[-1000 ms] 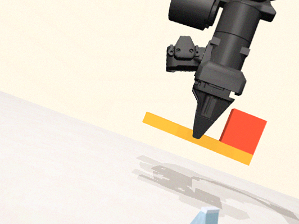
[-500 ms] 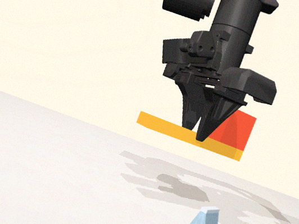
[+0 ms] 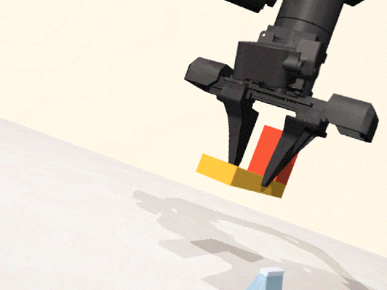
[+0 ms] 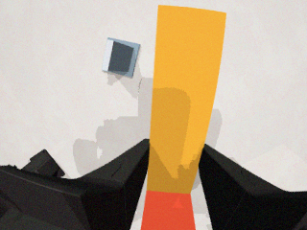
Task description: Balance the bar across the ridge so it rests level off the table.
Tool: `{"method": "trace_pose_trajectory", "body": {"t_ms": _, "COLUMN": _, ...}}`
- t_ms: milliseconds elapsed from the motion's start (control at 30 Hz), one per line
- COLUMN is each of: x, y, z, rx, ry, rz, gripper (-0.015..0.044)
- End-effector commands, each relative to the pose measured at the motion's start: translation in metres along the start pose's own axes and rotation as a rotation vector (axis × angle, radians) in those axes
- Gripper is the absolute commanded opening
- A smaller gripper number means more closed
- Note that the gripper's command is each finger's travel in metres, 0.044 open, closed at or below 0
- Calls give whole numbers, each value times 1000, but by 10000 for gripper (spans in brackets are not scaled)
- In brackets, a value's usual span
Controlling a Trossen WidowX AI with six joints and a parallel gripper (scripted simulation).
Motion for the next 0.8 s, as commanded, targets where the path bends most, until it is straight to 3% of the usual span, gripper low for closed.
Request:
{"method": "trace_pose_trajectory", "body": {"t_ms": 0, "x": -12, "y": 5, "z": -3, "rx": 5, "ry": -8, "rz": -162, "gripper": 0}}
{"method": "trace_pose_trajectory", "body": {"t_ms": 767, "x": -66, "y": 65, "z": -4, "rx": 6, "ry": -11, "rz": -1081, "gripper": 0}}
Point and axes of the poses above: the point midway between the two fingers, 35 mm back from their tips, its own z axis out along the fingers, its own y axis across the jaws, x = y × z, the point moved 6 cm from there along -z, back along the fingers, and after that the axes turned 2 degrees about z, right-handed, at the moved point
